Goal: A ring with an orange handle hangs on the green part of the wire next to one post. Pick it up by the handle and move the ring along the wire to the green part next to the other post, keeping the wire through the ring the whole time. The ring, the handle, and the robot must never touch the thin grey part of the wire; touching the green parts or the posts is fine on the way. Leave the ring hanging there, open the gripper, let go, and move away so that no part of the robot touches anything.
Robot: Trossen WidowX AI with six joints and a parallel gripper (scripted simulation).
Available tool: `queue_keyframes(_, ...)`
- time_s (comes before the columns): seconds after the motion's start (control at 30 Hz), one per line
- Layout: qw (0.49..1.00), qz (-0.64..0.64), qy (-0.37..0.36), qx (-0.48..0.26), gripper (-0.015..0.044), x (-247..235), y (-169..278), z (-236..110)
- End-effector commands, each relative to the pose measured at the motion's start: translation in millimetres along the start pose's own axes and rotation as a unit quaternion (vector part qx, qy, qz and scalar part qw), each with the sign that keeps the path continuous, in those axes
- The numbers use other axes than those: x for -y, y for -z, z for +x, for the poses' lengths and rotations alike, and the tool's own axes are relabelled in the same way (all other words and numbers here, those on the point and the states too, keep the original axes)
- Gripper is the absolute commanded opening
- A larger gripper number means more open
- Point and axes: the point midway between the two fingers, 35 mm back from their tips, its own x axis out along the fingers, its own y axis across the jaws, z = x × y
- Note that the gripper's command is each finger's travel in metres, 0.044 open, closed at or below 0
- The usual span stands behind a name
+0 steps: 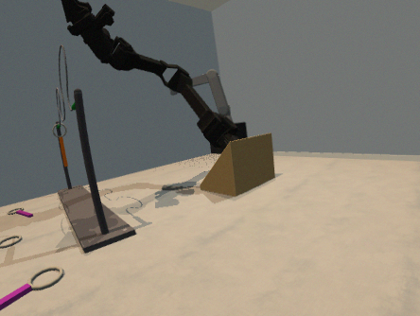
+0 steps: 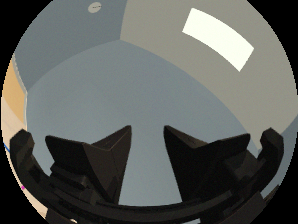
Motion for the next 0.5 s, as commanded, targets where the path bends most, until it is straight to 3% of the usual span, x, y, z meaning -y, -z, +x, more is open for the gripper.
queue_keyframes(0.0, 0.999, 0.021, 0.004, -0.034, 0.016, 22, 27, -27)
queue_keyframes(0.47, 0.983, -0.026, 0.021, -0.18, 0.016, 84, 119, -124)
